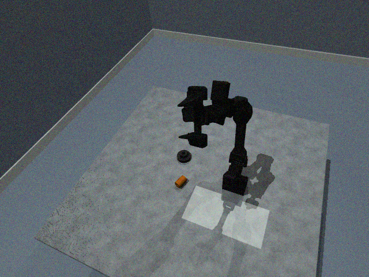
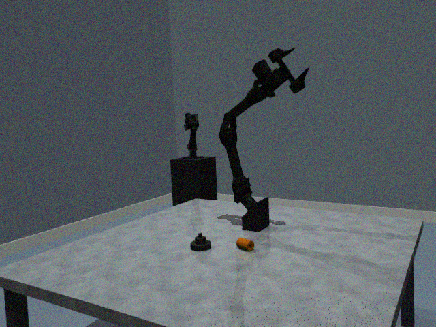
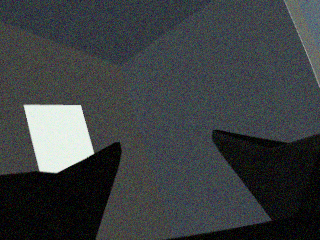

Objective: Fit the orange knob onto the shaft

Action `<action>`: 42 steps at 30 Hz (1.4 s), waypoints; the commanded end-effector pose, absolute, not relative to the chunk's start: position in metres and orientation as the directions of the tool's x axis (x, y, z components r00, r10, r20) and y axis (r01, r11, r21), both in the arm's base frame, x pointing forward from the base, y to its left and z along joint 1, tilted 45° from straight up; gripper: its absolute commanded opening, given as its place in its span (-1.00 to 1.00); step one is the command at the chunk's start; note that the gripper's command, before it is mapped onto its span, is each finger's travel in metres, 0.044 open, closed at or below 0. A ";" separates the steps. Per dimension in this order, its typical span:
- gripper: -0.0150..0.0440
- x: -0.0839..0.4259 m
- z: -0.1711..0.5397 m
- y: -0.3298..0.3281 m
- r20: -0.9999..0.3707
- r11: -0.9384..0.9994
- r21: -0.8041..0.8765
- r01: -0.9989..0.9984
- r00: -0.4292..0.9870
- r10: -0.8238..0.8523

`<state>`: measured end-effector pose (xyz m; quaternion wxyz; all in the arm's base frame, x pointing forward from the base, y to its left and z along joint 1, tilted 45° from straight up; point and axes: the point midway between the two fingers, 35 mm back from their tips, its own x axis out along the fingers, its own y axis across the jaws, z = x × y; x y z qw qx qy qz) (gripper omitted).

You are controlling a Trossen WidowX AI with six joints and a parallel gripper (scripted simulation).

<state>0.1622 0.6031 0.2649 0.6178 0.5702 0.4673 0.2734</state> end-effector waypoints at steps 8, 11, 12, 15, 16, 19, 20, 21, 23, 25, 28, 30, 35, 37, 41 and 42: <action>1.00 0.286 0.121 0.498 -0.642 0.818 0.574 -0.048 0.593 0.485; 1.00 0.311 0.085 0.455 -0.724 0.927 0.365 -0.084 0.601 0.339; 1.00 0.318 0.073 0.439 -0.748 0.952 0.289 -0.096 0.598 0.288; 1.00 0.333 0.039 0.391 -0.810 0.988 0.058 -0.141 0.572 0.129; 1.00 0.337 0.029 0.374 -0.826 0.987 -0.018 -0.160 0.558 0.075; 1.00 0.344 0.000 0.319 -0.862 0.942 -0.236 -0.236 0.499 -0.091; 1.00 0.344 -0.008 0.300 -0.868 0.915 -0.301 -0.269 0.474 -0.147; 1.00 0.345 -0.016 0.281 -0.873 0.877 -0.363 -0.314 0.444 -0.202; 1.00 0.342 -0.030 0.243 -0.873 0.788 -0.456 -0.413 0.379 -0.307; 1.00 0.337 -0.041 0.207 -0.863 0.691 -0.505 -0.518 0.309 -0.400; 1.00 0.325 -0.051 0.159 -0.832 0.546 -0.500 -0.672 0.199 -0.518; 1.00 0.315 -0.056 0.129 -0.802 0.456 -0.451 -0.767 0.124 -0.584; 1.00 0.289 -0.059 0.074 -0.720 0.302 -0.249 -0.920 -0.033 -0.693; 1.00 0.289 -0.059 0.073 -0.718 0.300 -0.245 -0.922 -0.036 -0.695; 1.00 0.289 -0.059 0.073 -0.718 0.300 -0.245 -0.922 -0.036 -0.695; 1.00 0.289 -0.059 0.073 -0.718 0.300 -0.245 -0.922 -0.036 -0.695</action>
